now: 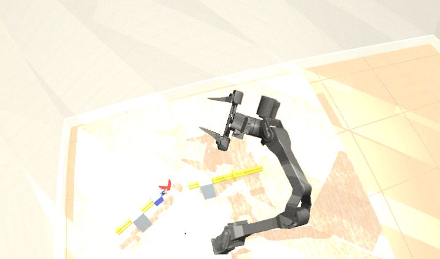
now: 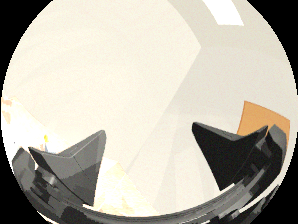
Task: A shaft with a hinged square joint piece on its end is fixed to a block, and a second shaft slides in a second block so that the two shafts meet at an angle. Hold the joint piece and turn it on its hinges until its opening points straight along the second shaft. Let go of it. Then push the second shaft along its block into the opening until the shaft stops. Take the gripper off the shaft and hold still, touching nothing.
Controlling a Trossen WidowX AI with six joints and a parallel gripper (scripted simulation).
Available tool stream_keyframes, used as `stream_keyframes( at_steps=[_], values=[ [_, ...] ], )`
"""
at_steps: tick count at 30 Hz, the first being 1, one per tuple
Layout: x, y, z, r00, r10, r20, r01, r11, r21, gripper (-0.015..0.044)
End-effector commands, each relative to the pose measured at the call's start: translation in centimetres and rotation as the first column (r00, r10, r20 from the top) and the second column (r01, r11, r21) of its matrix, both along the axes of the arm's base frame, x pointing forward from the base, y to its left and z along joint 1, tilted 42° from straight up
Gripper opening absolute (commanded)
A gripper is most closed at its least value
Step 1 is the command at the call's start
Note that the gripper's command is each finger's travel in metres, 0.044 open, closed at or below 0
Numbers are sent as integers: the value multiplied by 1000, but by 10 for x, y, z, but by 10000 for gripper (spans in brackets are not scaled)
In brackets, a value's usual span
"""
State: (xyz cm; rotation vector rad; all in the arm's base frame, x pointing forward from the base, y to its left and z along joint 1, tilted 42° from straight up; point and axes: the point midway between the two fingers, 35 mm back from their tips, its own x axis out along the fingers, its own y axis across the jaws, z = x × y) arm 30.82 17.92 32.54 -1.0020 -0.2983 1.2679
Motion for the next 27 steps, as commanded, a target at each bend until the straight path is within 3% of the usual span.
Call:
stream_keyframes(
  at_steps=[1, 12, 19, 27],
  values=[
    [12, 4, -11, 994, -49, -99, 47, 999, -18, 440],
    [41, 12, -52, 887, -235, -397, 203, 972, -121, 440],
    [47, 16, -69, 814, -309, -492, 256, 951, -173, 440],
    [63, 20, -103, 637, -466, -614, 349, 885, -309, 440]
  ],
)
